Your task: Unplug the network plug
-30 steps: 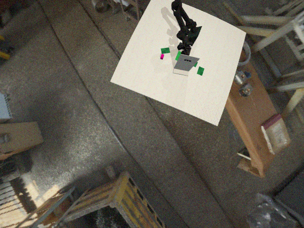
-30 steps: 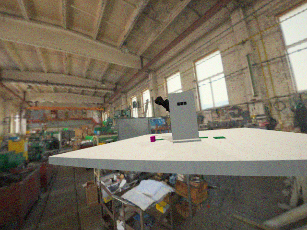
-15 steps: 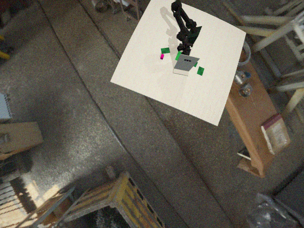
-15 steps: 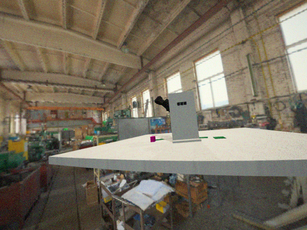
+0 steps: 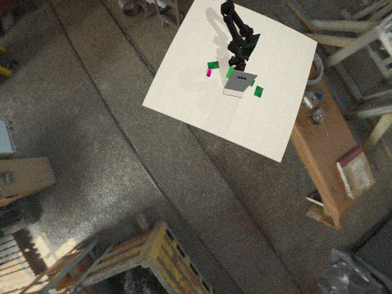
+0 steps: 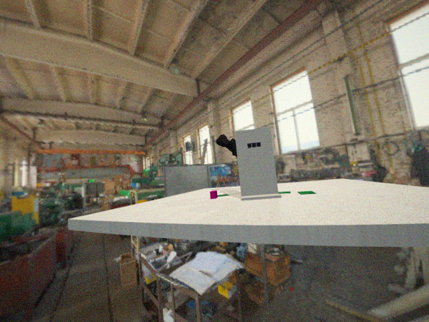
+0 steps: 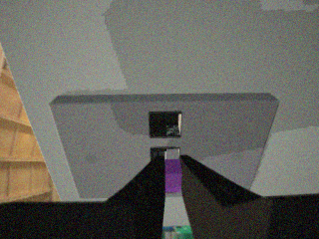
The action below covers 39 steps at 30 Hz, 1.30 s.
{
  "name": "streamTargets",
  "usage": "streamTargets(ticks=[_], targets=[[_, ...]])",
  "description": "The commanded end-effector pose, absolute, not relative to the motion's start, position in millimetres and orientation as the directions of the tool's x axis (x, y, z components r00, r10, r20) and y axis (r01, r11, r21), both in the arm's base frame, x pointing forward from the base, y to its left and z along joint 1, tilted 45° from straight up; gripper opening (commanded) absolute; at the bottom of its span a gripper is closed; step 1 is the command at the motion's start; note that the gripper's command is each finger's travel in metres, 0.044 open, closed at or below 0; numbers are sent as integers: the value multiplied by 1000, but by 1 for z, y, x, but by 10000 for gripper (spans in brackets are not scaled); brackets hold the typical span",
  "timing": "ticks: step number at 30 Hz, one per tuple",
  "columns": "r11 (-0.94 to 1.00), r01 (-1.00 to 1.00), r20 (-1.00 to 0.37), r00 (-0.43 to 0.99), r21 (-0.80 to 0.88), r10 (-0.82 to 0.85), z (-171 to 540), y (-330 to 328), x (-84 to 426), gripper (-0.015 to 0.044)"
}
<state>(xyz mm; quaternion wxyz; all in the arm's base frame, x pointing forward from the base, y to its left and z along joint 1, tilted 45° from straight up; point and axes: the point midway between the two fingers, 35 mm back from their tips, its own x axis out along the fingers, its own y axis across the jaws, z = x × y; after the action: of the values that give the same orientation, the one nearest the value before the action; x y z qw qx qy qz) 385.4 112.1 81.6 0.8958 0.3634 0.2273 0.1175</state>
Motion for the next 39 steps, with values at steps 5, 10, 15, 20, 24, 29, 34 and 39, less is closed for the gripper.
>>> streamTargets(ticks=[5,10,15,20,24,29,34,39], targets=[[706,-43,-325,867,707,378,82,111,380,0],[706,-43,-325,867,707,378,83,110,378,0],[706,-43,-325,867,707,378,83,110,375,0],[706,-43,-325,867,707,378,84,109,372,0],[706,-43,-325,867,707,378,84,109,370,0],[706,-43,-325,867,707,378,84,108,367,0],[706,-43,-326,867,707,378,84,108,364,0],[706,-42,-326,867,707,378,84,108,361,0]])
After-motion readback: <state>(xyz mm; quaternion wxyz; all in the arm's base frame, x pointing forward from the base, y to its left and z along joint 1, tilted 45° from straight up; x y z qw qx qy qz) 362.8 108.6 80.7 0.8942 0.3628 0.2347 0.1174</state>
